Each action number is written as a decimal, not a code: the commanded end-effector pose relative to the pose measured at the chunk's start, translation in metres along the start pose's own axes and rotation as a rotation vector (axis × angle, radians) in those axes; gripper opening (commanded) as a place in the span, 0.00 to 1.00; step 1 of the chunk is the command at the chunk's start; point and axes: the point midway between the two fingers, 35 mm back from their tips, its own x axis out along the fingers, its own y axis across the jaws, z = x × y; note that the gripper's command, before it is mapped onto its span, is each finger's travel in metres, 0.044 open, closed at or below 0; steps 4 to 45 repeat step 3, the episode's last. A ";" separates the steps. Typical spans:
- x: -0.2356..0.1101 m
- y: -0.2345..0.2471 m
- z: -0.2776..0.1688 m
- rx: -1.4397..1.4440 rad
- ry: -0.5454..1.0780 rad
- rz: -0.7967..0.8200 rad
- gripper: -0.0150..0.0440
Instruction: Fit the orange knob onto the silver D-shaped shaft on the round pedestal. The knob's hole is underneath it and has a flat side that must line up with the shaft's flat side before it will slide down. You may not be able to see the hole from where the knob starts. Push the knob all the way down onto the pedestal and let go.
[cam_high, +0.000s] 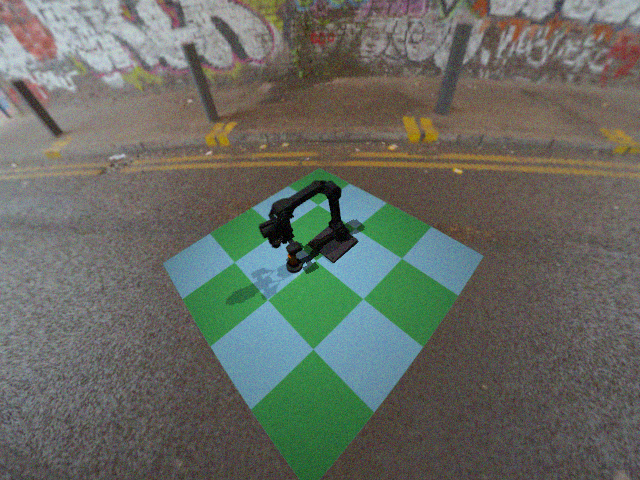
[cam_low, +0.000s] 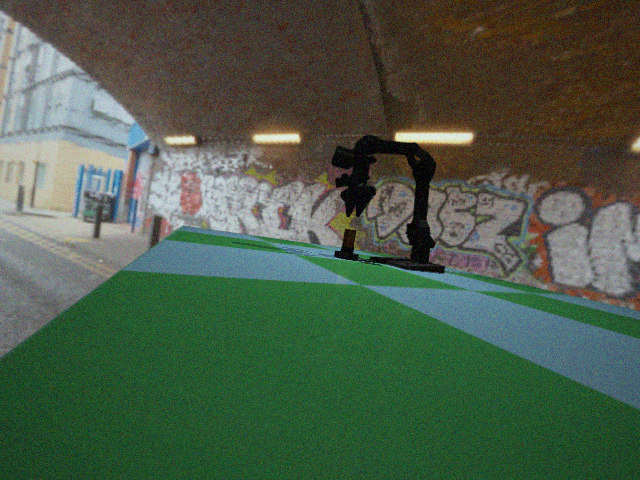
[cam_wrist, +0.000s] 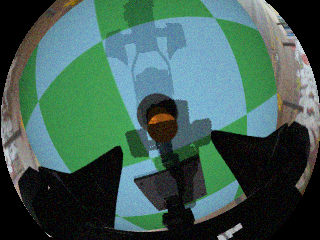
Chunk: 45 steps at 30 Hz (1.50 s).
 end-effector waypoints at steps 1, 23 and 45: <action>-0.003 0.000 0.000 -0.003 0.003 0.000 1.00; -0.003 0.000 0.000 -0.003 0.003 0.000 1.00; -0.003 0.000 0.000 -0.003 0.003 0.000 1.00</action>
